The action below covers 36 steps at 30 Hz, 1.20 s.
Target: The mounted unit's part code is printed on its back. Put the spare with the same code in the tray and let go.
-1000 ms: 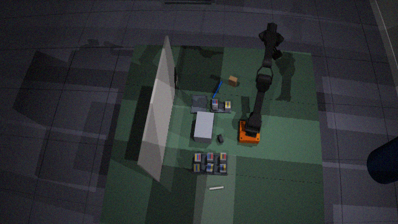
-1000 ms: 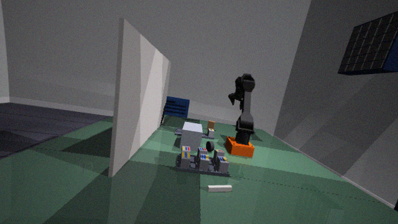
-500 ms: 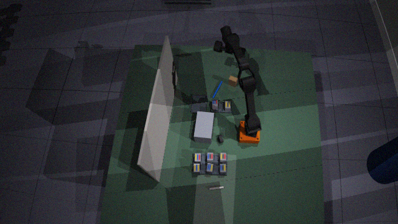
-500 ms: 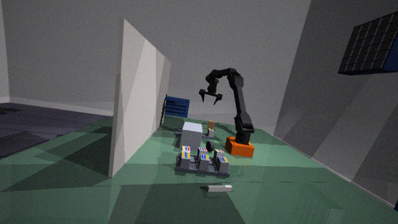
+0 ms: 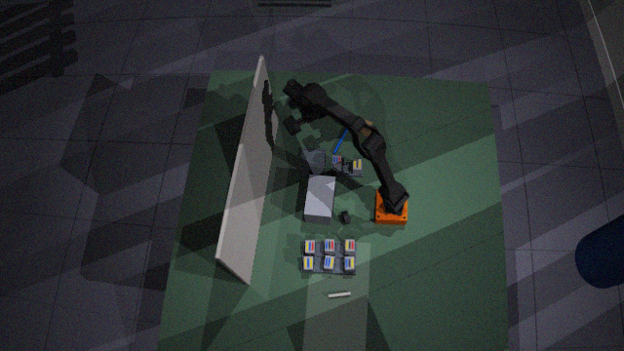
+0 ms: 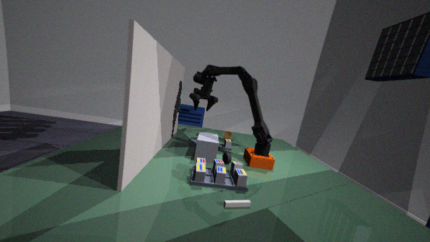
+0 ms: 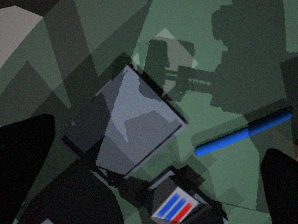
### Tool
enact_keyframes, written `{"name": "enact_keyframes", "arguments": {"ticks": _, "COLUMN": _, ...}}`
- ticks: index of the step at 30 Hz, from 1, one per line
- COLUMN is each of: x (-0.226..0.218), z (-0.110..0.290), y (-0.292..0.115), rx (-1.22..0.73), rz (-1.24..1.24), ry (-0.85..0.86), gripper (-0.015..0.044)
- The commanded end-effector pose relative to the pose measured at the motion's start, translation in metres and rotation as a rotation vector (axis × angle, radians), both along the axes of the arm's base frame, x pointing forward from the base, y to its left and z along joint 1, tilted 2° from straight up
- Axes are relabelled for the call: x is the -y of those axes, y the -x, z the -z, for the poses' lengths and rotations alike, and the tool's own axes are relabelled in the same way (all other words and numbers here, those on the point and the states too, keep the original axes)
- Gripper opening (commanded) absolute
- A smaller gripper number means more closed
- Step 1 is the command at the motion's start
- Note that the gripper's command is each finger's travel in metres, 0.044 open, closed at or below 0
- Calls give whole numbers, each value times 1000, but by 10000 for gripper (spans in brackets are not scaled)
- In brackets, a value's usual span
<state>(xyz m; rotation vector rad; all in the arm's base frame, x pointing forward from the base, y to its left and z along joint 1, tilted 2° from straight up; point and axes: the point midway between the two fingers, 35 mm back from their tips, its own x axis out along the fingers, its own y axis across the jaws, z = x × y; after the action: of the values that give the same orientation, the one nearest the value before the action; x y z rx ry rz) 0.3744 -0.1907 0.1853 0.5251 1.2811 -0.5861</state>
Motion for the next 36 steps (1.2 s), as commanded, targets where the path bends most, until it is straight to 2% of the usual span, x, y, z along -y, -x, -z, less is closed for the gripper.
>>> {"name": "enact_keyframes", "arguments": {"ticks": 1, "x": -71, "z": -4, "y": -10, "rx": -41, "rz": -250, "ry": -15, "gripper": 440}}
{"name": "enact_keyframes", "arguments": {"ticks": 6, "x": -159, "z": -9, "y": -7, "rx": -85, "rz": -551, "ry": -35, "gripper": 440}}
{"name": "enact_keyframes", "arguments": {"ticks": 11, "x": -229, "z": -12, "y": 11, "rx": -146, "rz": -841, "ry": -40, "gripper": 440}}
{"name": "enact_keyframes", "arguments": {"ticks": 31, "x": -237, "z": -12, "y": 15, "rx": -155, "rz": -878, "ry": -40, "gripper": 440}}
{"name": "enact_keyframes", "arguments": {"ticks": 33, "x": -249, "z": -9, "y": 16, "rx": -156, "rz": -969, "ry": -28, "gripper": 440}}
{"name": "enact_keyframes", "arguments": {"ticks": 36, "x": -297, "z": 4, "y": 28, "rx": -158, "rz": -1361, "ry": 25, "gripper": 440}}
